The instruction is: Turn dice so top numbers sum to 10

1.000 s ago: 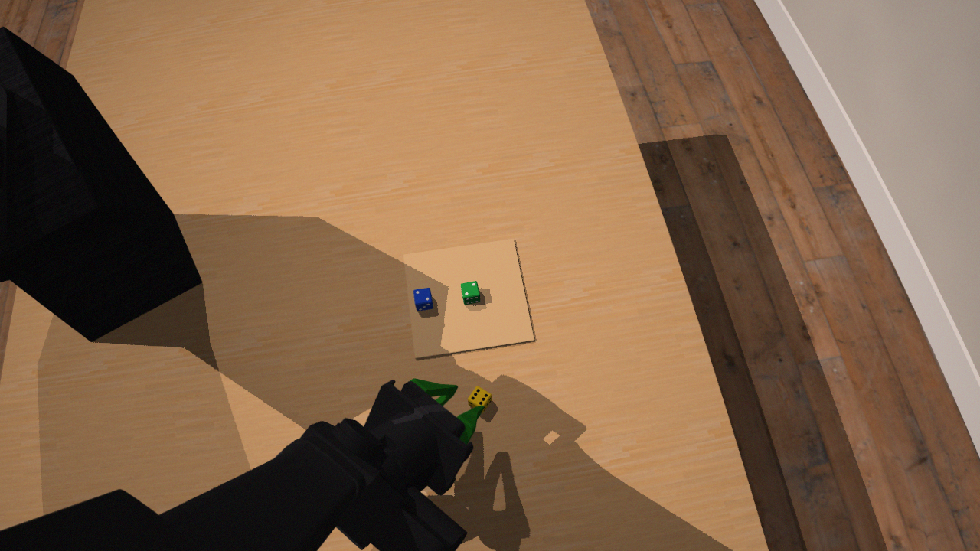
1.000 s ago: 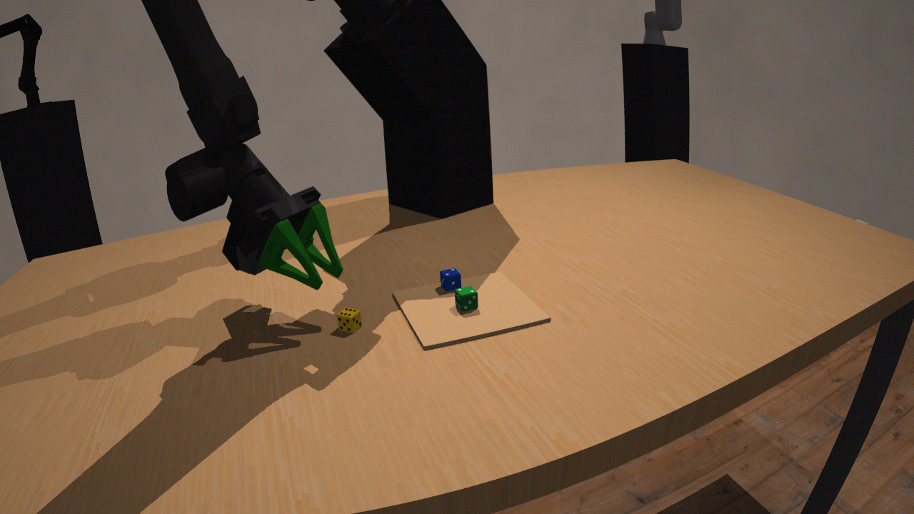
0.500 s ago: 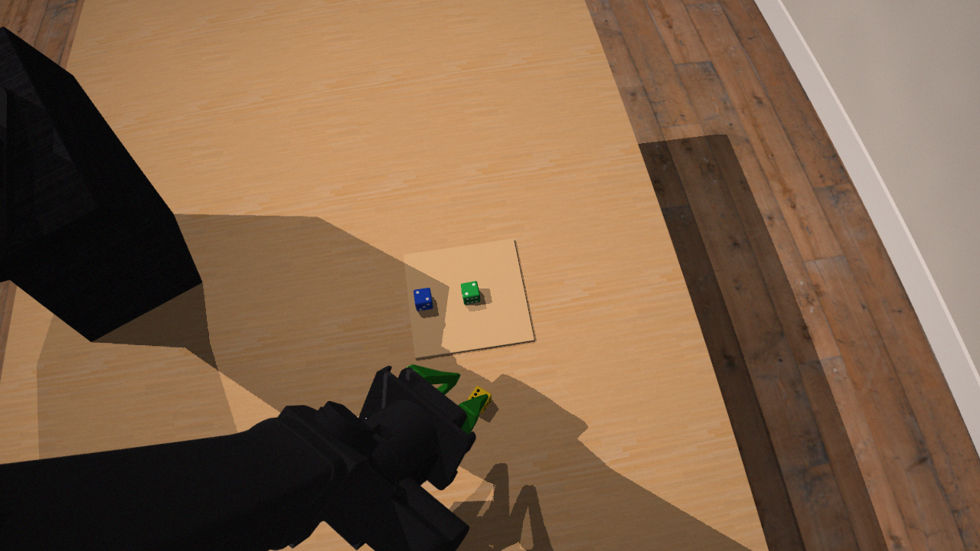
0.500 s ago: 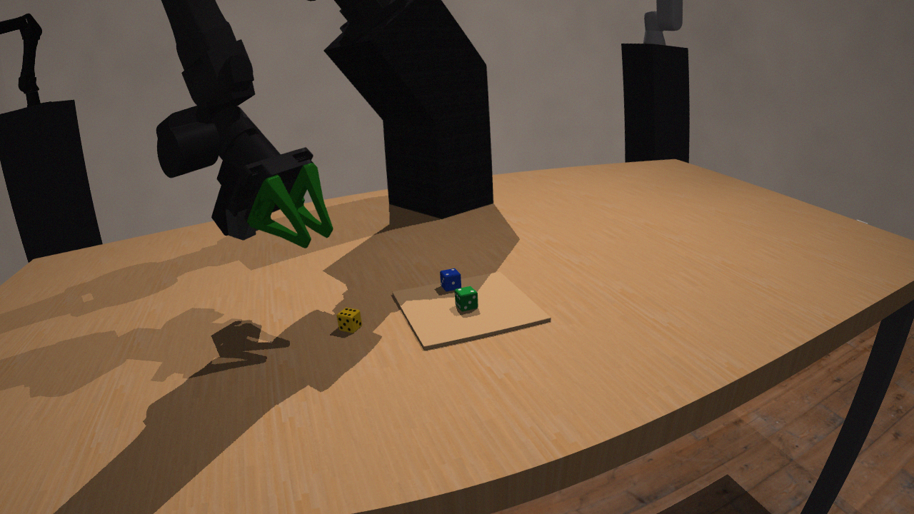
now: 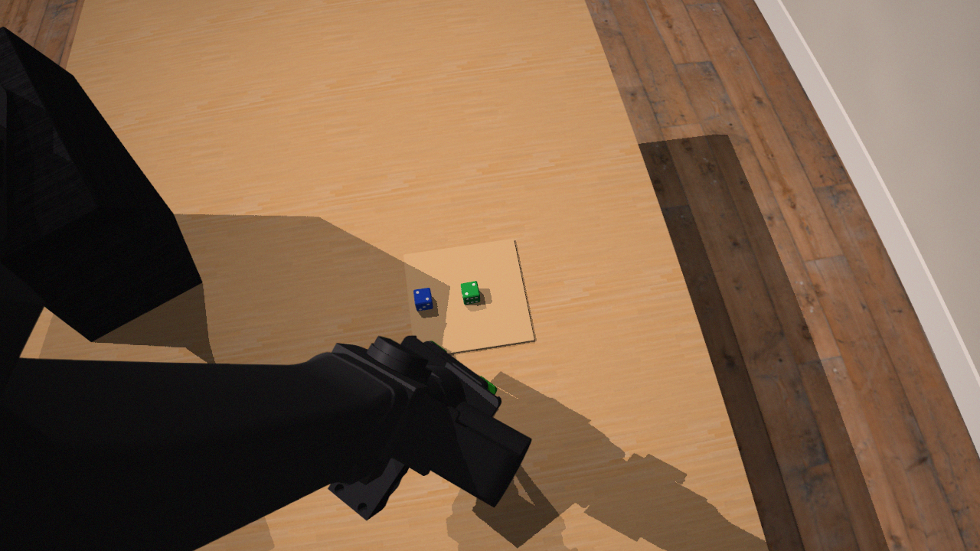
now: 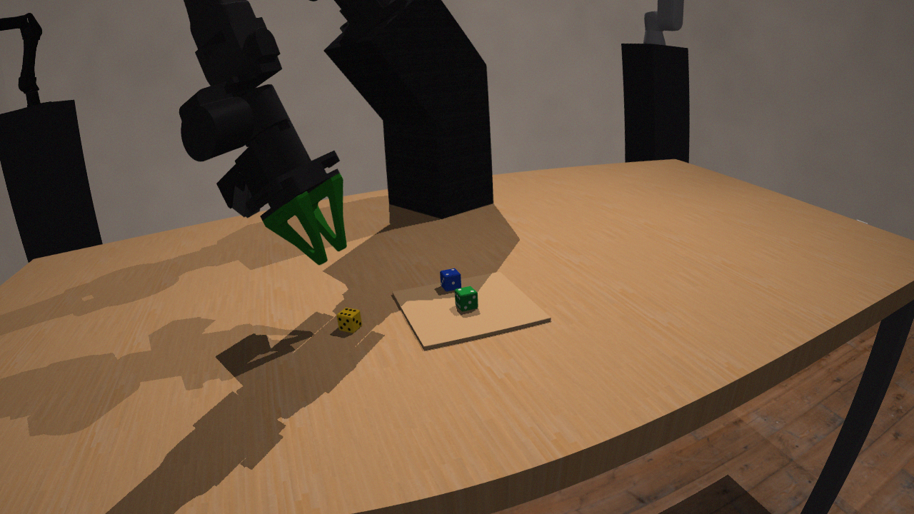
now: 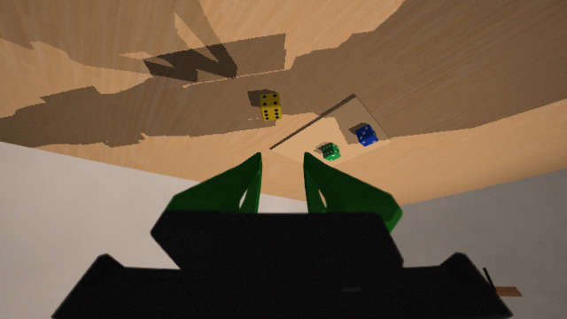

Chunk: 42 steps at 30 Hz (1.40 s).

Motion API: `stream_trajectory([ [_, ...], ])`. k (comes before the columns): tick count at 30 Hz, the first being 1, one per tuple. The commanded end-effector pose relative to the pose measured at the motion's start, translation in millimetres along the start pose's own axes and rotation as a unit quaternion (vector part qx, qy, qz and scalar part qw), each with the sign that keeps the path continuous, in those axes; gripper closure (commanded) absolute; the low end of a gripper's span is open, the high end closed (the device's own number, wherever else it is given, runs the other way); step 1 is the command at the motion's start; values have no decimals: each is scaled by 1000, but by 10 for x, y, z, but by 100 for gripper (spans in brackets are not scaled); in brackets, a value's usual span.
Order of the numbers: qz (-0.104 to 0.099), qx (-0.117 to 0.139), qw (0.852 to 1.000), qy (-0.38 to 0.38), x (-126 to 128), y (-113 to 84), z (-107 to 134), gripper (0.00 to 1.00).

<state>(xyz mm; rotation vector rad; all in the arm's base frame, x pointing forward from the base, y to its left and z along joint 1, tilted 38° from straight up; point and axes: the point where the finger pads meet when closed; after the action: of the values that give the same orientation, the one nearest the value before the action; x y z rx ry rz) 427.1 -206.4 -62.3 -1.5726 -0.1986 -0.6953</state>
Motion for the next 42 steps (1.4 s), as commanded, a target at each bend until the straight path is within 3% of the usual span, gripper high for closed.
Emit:
stream_trajectory([
  [1, 7, -44, 999, 18, 201, -99, 355, 66],
  [4, 11, -137, 990, 17, 267, -185, 454, 66],
  [6, 6, -184, 983, 14, 314, -261, 512, 66],
  [10, 5, -229, 973, 12, 270, -350, 522, 66],
  [12, 5, -229, 973, 12, 270, -350, 522, 66],
  [13, 21, -240, 970, 18, 157, -271, 401, 66],
  [14, 20, -240, 970, 18, 159, -273, 402, 66],
  [15, 20, -240, 970, 18, 163, -275, 402, 0],
  [19, 15, -230, 973, 5, 180, -279, 558, 0],
  [31, 24, -235, 971, -19, 180, -239, 414, 0],
  [35, 37, -230, 968, -95, 207, -200, 420, 0],
  [42, 62, -224, 948, -218, 250, -165, 380, 0],
])
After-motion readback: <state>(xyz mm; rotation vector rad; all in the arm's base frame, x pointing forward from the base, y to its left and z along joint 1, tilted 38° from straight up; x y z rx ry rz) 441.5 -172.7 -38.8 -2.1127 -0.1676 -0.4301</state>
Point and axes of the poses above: the point where the finger pads meet when closed, its own y axis out along the fingers, its own x axis across the jaws, z = x × y, and after that the axes turned 15 degrees about -y, right-handed
